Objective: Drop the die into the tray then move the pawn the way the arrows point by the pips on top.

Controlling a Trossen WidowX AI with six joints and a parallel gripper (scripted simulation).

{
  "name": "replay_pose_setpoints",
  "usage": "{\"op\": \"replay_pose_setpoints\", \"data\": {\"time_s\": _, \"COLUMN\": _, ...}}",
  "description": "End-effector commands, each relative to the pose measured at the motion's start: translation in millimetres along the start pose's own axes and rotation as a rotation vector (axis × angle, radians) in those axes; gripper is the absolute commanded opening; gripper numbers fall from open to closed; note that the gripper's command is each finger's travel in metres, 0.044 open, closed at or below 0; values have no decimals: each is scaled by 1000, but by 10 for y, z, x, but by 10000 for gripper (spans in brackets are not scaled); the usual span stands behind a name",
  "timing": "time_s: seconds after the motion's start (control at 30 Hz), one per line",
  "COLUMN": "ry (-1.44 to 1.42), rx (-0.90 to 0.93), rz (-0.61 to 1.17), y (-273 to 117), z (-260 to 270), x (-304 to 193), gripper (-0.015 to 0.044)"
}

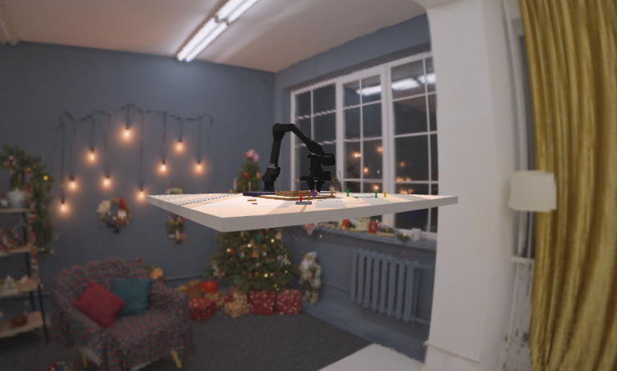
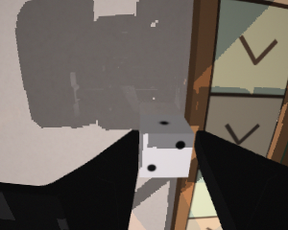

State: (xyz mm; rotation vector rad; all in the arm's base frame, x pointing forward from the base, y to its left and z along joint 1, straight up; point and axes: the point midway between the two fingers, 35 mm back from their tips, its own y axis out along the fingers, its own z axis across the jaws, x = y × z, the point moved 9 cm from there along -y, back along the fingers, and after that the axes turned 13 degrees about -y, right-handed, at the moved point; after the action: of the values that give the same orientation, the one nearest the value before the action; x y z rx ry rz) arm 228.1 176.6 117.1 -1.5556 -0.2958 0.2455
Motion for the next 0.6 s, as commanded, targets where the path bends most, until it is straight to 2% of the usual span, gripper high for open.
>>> {"op": "replay_pose_setpoints", "data": {"time_s": 0.0, "ry": 1, "rx": 15, "rz": 6, "y": 25, "z": 20, "x": -14, "gripper": 97}}
{"op": "replay_pose_setpoints", "data": {"time_s": 0.17, "ry": 1, "rx": 15, "rz": 6, "y": 25, "z": 20, "x": -14, "gripper": 64}}
{"op": "replay_pose_setpoints", "data": {"time_s": 0.27, "ry": 0, "rx": 14, "rz": 6, "y": 8, "z": 21, "x": -9, "gripper": 0}}
{"op": "replay_pose_setpoints", "data": {"time_s": 0.57, "ry": -3, "rx": 13, "rz": 5, "y": -396, "z": 38, "x": 54, "gripper": 0}}
